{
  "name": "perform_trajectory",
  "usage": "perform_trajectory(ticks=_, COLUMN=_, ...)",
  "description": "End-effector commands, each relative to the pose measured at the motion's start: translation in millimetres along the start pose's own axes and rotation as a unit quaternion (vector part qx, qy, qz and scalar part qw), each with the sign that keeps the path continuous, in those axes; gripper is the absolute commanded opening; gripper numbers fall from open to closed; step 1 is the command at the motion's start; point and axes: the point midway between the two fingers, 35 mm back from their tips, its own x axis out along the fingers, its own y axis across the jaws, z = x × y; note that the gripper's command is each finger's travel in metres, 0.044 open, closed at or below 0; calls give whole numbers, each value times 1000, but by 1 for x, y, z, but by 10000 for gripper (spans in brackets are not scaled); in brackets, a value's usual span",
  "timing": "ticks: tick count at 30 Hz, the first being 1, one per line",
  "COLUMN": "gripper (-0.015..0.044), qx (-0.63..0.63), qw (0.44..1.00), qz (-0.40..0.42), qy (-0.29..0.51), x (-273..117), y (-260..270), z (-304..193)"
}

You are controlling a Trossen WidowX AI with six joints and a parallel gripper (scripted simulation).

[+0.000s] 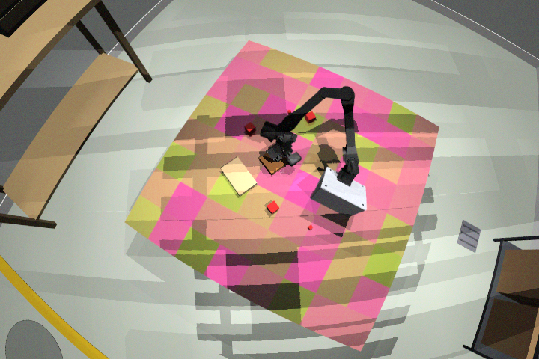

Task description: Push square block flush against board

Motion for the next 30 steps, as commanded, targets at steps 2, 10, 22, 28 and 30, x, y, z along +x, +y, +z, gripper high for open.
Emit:
perform_trajectory(ticks=2, gripper=0, qx=3, qw=1000, qz=-1, qy=-1, x=-1, y=-3, z=8)
perform_trajectory(ticks=10, gripper=0, qx=3, qw=1000, qz=-1, qy=-2, x=-1, y=-5, z=20)
perform_trajectory(ticks=22, gripper=0, qx=3, qw=1000, qz=-1, qy=-3, x=-2, y=-7, z=39)
perform_trajectory(ticks=28, gripper=0, qx=3, qw=1000, qz=-1, qy=-3, x=-2, y=-7, z=48)
perform_trajectory(ticks=30, gripper=0, qx=3, qw=1000, qz=0, qy=-3, x=-2, y=-7, z=51)
